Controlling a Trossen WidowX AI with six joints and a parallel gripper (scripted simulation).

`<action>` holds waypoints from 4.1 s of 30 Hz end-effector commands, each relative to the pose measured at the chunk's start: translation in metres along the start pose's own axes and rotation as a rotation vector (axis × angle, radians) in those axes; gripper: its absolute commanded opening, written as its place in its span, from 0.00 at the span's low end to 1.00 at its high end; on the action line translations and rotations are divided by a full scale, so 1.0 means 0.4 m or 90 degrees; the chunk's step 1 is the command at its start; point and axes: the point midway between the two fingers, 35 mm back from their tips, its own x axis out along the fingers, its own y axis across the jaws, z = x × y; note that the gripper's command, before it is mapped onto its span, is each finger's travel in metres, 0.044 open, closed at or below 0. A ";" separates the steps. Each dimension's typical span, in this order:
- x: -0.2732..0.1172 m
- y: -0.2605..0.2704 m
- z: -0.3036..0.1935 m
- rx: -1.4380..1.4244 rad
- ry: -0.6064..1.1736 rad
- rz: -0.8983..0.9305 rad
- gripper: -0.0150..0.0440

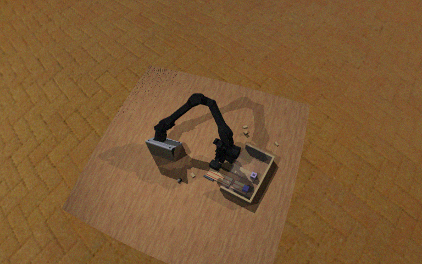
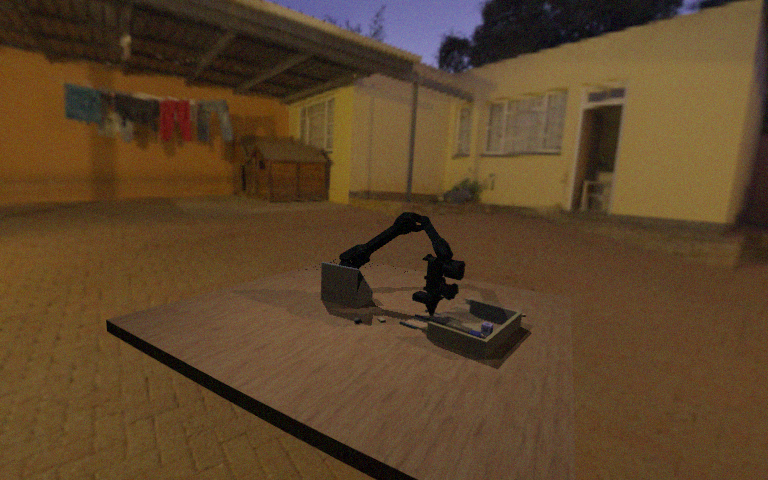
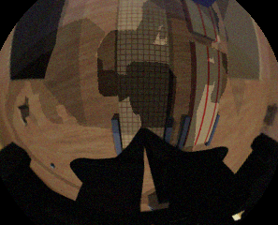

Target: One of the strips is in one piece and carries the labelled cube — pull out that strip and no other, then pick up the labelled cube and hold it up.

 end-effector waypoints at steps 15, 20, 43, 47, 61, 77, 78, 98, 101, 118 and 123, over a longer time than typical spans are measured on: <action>0.006 0.001 0.000 0.002 0.000 0.002 0.25; 0.007 0.001 0.000 0.002 0.000 0.002 0.25; 0.011 0.000 -0.023 0.002 0.001 0.002 0.25; 0.011 -0.001 -0.039 0.002 0.001 0.002 0.25; 0.013 -0.003 -0.092 0.003 0.001 0.002 0.25; 0.016 -0.004 -0.151 0.003 0.002 0.002 0.25; 0.016 -0.004 -0.155 0.003 0.002 0.002 0.25; 0.016 -0.005 -0.231 0.004 0.003 0.002 0.25; 0.016 -0.005 -0.242 0.004 0.003 0.002 0.25; 0.016 -0.005 -0.302 0.005 0.003 0.002 0.25; 0.017 -0.005 -0.320 0.005 0.003 0.002 0.25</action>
